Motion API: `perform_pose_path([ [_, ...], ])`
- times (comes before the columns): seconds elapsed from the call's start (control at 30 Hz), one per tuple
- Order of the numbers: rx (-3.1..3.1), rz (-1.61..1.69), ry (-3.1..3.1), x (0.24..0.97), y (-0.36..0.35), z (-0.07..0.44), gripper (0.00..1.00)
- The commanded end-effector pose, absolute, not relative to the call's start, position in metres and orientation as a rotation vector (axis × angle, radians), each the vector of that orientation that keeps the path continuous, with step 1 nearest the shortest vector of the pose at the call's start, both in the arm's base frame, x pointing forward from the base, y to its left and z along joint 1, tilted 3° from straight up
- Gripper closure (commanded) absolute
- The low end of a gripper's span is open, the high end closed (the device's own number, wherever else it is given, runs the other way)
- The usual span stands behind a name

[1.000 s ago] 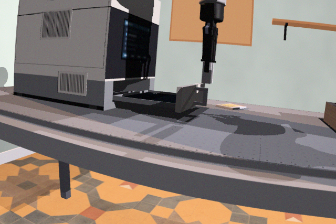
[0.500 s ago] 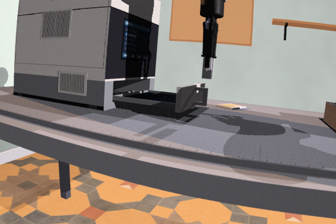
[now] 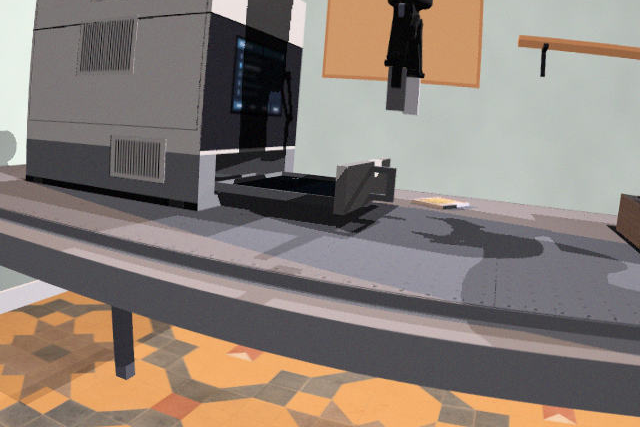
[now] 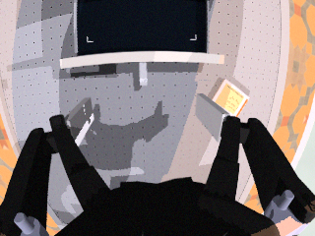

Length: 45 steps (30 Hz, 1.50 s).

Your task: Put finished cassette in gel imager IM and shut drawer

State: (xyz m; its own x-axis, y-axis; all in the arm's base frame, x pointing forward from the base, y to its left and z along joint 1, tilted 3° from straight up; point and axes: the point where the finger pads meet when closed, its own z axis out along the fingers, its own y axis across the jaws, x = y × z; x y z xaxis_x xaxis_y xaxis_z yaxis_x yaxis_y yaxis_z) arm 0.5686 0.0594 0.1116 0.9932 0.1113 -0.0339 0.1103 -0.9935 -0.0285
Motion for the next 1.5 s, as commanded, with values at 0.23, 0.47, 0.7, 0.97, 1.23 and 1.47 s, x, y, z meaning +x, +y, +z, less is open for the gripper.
perform_pose_path([
  [0.23, -3.110, 0.056, -0.173, 0.566, 0.059, 0.124, 0.00],
  [0.47, -3.115, 0.059, 0.139, 0.569, 0.032, 0.111, 0.32],
  [0.7, -3.096, 0.062, 0.398, 0.569, 0.016, 0.103, 0.32],
  [0.97, -3.021, 0.065, 0.807, 0.569, -0.013, 0.089, 0.32],
  [1.23, -2.911, 0.067, 1.155, 0.567, -0.040, 0.076, 0.32],
  [1.47, -2.785, 0.068, 1.442, 0.564, -0.063, 0.065, 0.32],
])
